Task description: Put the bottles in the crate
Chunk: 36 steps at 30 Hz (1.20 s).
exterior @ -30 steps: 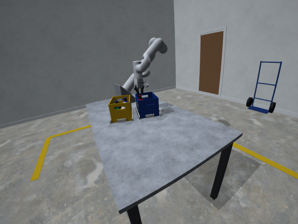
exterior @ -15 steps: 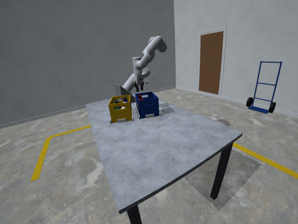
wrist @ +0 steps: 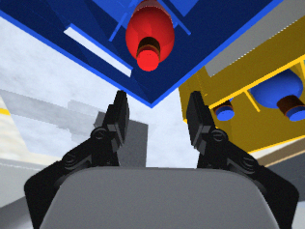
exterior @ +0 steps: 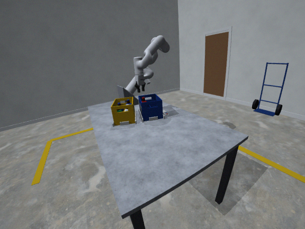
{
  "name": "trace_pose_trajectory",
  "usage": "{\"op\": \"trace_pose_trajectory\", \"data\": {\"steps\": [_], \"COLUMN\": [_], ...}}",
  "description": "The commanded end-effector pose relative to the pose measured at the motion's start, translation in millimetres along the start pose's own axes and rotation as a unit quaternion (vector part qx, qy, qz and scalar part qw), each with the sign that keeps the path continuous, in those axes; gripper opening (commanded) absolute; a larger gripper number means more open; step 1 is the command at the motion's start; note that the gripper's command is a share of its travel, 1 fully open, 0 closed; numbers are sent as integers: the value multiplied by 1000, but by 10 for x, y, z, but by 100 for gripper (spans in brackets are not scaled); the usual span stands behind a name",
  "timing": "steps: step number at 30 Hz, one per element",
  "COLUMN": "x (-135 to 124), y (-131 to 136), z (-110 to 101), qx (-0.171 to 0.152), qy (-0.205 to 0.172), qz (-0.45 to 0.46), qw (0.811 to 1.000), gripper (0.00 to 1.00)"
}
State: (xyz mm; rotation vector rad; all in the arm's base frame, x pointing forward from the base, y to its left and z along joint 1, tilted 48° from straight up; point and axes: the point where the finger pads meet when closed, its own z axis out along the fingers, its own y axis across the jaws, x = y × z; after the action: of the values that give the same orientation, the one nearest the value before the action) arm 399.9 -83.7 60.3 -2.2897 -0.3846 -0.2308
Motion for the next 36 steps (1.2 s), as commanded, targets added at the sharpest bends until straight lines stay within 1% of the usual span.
{"op": "trace_pose_trajectory", "data": {"steps": [1, 4, 19, 21, 28, 36], "x": [-131, -161, -616, -616, -828, -831], "y": [187, 227, 824, 824, 1103, 1107], "z": [-9, -9, -10, -10, -10, -10], "qx": [-1, -1, -1, -1, -1, -1], "qy": [1, 1, 0, 0, 0, 0], "qz": [0, 0, 0, 0, 0, 0], "qw": [1000, 1000, 1000, 1000, 1000, 1000], "gripper": [65, 65, 65, 65, 65, 65]}}
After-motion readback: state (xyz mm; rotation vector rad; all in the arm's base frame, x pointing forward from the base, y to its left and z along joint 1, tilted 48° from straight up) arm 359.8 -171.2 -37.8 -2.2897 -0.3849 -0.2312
